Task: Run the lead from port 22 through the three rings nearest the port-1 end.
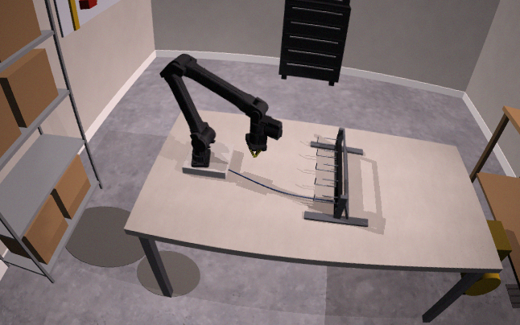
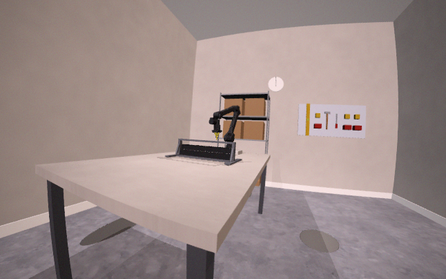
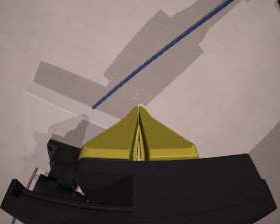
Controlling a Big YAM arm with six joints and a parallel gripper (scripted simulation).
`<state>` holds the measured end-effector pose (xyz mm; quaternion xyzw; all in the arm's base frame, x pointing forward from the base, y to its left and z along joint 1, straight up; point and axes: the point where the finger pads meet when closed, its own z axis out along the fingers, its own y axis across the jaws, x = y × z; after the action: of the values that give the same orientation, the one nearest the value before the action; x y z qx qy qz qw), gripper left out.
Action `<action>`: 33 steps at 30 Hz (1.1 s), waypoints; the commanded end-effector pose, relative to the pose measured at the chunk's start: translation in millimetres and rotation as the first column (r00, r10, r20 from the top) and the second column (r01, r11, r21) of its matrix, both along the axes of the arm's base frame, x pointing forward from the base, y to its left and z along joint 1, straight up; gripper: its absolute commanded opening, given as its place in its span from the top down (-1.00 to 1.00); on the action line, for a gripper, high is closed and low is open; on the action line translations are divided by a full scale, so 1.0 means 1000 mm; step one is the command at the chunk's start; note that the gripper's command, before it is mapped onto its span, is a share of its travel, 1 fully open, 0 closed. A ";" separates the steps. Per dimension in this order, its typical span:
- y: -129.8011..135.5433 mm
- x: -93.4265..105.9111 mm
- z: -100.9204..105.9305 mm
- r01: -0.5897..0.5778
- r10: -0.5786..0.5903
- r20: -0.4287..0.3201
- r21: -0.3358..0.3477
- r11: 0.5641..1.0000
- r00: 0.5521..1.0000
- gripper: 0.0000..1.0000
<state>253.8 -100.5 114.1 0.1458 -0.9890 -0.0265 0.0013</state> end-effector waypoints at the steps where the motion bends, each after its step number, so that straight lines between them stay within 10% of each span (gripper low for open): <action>1: -0.001 -0.001 0.010 0.275 -0.275 0.017 -0.017 0.961 0.961 1.00; 6: -0.002 -0.003 0.010 0.404 -0.404 0.015 -0.017 0.914 0.915 1.00; 9: -0.002 -0.003 0.010 0.580 -0.580 0.017 -0.023 0.814 0.815 1.00; 10: -0.002 -0.003 0.010 0.616 -0.616 0.019 -0.025 0.787 0.788 0.35; 14: -0.002 -0.003 0.010 0.748 -0.747 0.037 -0.034 0.663 0.664 0.35; 33: -0.007 0.002 0.018 0.759 -0.758 0.053 -0.026 0.650 0.650 0.35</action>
<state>244.9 -102.5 117.1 -0.2714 -0.9624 -0.0049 0.0033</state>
